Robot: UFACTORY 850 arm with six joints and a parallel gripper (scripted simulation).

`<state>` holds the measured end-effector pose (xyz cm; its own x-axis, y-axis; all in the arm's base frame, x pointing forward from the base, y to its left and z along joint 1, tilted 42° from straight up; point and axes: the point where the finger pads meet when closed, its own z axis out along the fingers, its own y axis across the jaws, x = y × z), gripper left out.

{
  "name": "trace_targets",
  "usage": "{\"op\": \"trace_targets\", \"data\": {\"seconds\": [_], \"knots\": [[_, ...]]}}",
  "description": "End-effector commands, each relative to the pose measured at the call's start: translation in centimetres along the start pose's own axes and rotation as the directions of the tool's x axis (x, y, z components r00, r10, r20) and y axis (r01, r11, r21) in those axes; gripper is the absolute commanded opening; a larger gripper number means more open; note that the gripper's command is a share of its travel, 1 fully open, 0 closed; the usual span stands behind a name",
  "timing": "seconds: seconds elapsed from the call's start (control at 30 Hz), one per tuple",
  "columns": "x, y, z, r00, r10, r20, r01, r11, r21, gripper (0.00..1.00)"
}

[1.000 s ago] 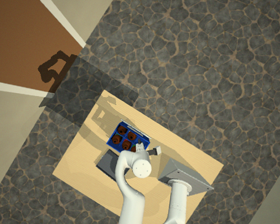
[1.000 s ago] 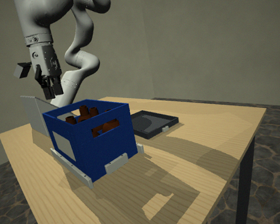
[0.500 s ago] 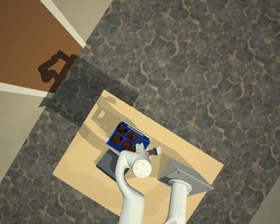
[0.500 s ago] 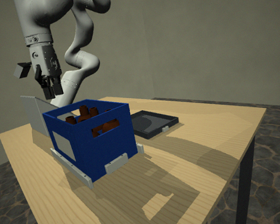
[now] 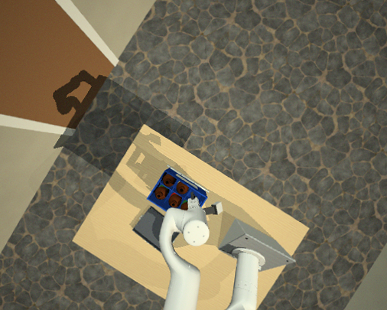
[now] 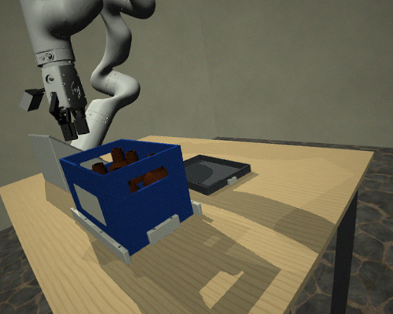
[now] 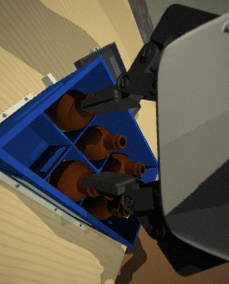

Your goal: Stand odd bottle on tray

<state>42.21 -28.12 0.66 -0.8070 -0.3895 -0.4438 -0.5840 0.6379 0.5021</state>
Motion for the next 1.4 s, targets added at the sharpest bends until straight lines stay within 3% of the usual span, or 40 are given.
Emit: {"op": "trace_targets", "data": {"seconds": [0.0,1.37], "knots": [[0.0,-0.1,0.2,1.0,0.0,0.0,0.0,1.0,0.002,0.65],[0.1,-0.1,3.9,1.0,0.0,0.0,0.0,1.0,0.002,0.65]]}}
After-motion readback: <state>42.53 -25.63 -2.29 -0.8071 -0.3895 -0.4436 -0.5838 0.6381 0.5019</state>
